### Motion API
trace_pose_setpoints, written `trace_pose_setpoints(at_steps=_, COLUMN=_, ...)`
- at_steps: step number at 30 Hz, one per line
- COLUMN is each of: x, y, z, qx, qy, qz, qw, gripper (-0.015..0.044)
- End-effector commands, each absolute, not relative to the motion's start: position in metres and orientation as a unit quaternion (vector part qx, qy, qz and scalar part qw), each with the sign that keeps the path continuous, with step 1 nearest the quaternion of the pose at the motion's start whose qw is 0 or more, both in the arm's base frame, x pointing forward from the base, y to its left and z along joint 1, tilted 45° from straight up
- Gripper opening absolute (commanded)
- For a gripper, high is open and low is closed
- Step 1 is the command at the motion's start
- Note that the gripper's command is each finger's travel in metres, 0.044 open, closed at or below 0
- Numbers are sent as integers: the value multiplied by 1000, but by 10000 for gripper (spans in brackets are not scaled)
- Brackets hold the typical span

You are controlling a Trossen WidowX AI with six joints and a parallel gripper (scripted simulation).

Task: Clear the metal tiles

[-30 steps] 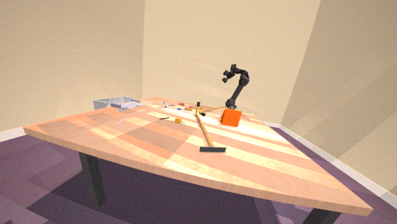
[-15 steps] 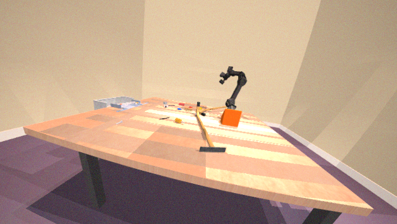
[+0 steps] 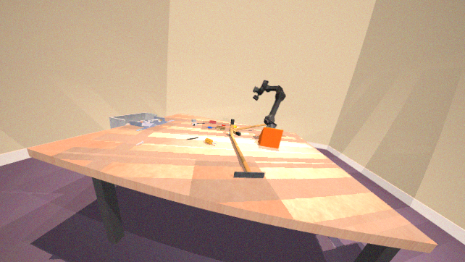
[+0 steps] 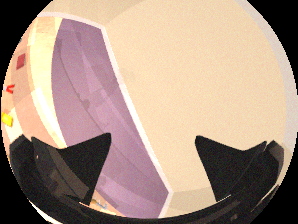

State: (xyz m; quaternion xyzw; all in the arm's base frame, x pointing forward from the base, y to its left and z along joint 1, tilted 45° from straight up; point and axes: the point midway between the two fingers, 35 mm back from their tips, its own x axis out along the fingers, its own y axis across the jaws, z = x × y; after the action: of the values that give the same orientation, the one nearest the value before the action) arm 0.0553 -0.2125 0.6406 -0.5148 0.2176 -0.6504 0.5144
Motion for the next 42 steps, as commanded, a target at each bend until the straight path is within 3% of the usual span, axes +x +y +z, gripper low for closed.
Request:
trace_pose_setpoints(at_steps=1, x=67, y=-225, z=645, qx=-527, qy=222, qz=-647, qw=504, gripper=440)
trace_pose_setpoints(at_steps=42, x=208, y=-320, z=639, qx=-626, qy=263, qz=-616, qw=399, gripper=440)
